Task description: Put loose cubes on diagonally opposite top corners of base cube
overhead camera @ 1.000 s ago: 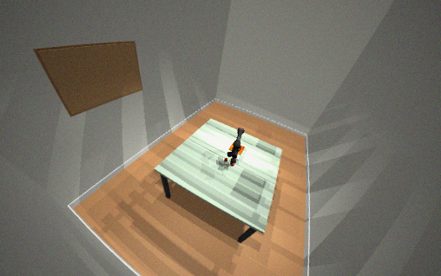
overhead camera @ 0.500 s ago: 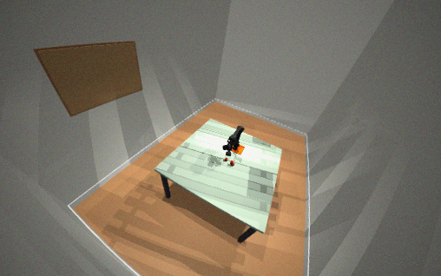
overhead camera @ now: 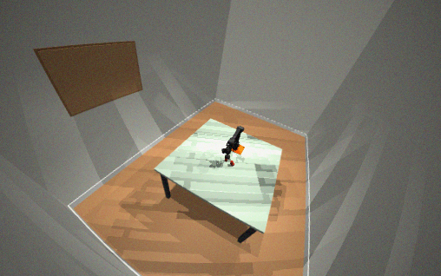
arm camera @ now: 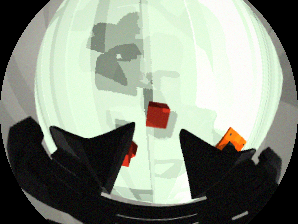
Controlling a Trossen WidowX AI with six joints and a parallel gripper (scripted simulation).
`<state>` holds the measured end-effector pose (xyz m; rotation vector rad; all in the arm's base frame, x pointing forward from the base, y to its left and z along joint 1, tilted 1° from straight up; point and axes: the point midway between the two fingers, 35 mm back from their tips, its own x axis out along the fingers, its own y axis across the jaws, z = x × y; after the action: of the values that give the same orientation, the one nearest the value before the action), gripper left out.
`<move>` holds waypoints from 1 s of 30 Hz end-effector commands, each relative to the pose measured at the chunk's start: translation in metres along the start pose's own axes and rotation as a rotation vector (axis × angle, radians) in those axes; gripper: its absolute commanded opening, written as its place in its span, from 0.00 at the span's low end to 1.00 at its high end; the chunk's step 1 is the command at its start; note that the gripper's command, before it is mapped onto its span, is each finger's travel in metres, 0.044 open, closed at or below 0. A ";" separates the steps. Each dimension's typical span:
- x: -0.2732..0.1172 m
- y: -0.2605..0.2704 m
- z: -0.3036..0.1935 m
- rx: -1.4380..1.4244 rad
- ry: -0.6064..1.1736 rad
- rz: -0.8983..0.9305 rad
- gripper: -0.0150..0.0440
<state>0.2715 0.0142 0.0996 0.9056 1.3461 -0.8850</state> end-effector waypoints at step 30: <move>0.049 -0.001 0.000 -0.005 0.000 0.000 0.61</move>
<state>0.2732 0.0139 0.0534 0.9066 1.3438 -0.8834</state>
